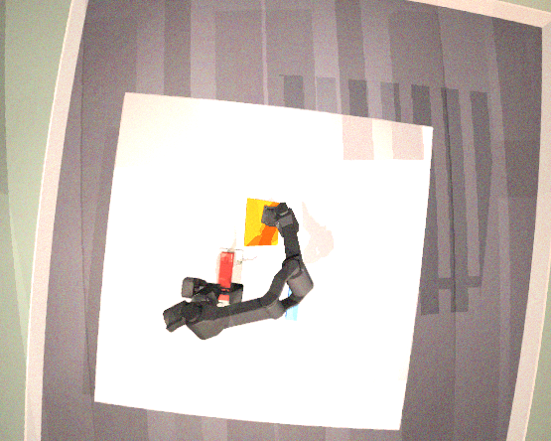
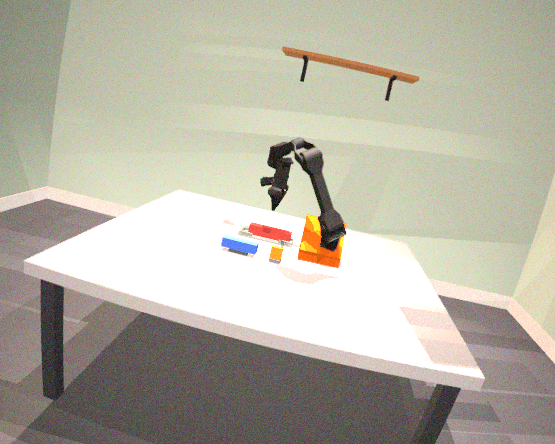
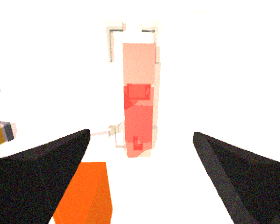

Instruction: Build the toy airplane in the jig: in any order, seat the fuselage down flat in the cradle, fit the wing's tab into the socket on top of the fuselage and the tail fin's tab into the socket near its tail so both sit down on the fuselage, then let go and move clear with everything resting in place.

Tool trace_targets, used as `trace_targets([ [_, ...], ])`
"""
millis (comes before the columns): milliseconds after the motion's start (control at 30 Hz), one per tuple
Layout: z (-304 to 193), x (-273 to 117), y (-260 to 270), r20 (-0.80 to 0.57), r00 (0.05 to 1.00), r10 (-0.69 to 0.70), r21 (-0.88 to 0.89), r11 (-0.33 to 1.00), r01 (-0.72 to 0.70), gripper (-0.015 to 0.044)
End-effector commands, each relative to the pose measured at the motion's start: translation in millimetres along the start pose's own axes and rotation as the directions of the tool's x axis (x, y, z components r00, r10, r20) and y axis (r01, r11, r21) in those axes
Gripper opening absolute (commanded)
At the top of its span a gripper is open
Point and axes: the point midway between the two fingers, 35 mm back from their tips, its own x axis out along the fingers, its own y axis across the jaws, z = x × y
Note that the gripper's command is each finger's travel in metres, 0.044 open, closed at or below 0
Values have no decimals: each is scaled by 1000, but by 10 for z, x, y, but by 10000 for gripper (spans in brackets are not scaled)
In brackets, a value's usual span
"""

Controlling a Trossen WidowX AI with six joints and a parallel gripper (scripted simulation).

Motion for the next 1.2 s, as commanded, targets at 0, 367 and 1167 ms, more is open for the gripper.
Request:
trace_targets([
  [0, 240, -57, 317, 2, 1000, -21, 3, 1000, 21, 440],
  [367, 738, 17, 2163, 10, 1000, -15, 1, 1000, 15, 440],
  [1167, 673, 662, 2785, 1, 1000, 16, -6, 1000, -16, 440],
])
